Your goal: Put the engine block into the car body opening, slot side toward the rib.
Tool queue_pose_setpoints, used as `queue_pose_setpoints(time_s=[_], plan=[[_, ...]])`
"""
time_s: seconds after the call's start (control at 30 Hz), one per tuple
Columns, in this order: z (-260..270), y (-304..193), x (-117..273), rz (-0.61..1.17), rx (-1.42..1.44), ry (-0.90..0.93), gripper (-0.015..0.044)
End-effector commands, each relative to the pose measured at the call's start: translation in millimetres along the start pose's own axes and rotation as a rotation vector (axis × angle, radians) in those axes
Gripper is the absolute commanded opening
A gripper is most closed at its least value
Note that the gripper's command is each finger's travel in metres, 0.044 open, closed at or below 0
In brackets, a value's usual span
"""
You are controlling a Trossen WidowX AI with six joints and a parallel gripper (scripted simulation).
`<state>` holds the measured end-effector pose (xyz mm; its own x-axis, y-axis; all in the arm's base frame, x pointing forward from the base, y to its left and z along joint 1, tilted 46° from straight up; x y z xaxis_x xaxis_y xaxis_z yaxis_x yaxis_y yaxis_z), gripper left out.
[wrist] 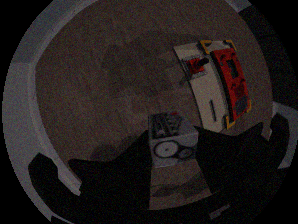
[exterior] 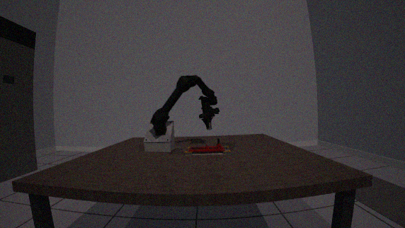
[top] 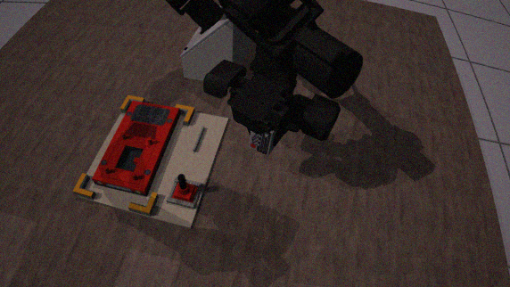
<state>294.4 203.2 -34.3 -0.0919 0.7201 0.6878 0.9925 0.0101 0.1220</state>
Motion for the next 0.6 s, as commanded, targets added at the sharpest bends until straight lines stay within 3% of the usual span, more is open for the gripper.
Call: queue_pose_setpoints(time_s=[0.0,0.57], plan=[[2.1,-12.4,-1.0,-0.087,0.004,-0.023,0.0000],[14.2,-73.0,-21.8,-0.597,0.005,-0.126,0.0000]])
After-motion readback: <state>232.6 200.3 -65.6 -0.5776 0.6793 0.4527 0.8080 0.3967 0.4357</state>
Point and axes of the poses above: the point midway between the two fingers, 35 mm back from their tips, its own x axis back along the fingers, its own z axis across the jaws, y = z × x, the point moved 9 cm from there along x, back along the fingers, and after that the axes turned 12 degrees about x, right-handed, at the moved point
